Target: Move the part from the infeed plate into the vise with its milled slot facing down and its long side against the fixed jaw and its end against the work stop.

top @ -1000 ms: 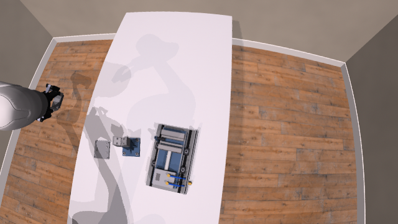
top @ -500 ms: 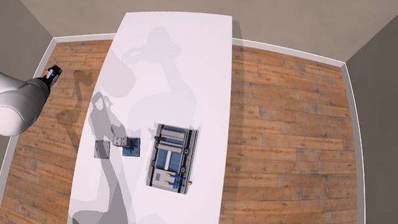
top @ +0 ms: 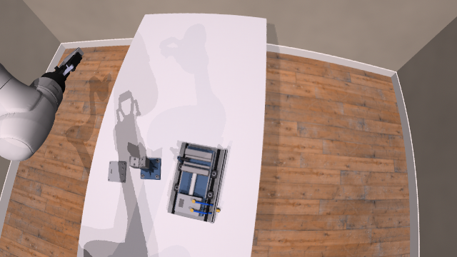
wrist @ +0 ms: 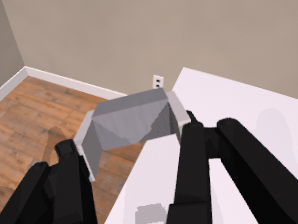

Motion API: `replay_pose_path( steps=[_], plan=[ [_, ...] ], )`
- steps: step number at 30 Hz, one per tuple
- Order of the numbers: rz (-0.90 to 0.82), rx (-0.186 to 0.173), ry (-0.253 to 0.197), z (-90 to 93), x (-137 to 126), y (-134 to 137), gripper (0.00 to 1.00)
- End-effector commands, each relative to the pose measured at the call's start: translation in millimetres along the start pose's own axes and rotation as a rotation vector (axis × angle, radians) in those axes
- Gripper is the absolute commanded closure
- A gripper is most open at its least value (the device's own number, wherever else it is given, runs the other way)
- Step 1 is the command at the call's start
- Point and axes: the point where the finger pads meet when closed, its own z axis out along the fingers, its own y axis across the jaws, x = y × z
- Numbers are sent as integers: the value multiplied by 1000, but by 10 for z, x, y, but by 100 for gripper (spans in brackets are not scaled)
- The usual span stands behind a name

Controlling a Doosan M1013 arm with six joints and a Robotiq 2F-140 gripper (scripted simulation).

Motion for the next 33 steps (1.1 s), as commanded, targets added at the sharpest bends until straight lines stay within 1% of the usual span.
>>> replay_pose_path(
  steps=[1, 5, 7, 14, 18, 22, 25, 30, 31, 32, 33],
  plan=[
    [116, -104, 46, -8, 84, 385, 100],
    [227, -200, 62, -65, 64, 751, 100],
    [227, -200, 62, -65, 64, 751, 100],
    [428, -365, 65, -225, -137, 1347, 100],
    [545, -456, 51, -343, -337, 1634, 100],
    [660, -542, 28, -473, -586, 1865, 100],
    [661, -542, 27, -474, -587, 1865, 100],
    [803, -641, -16, -646, -946, 2064, 100],
    [827, -657, -25, -675, -1009, 2086, 100],
    [832, -660, -27, -681, -1022, 2091, 100],
    [860, -678, -38, -716, -1099, 2113, 100]
  ],
)
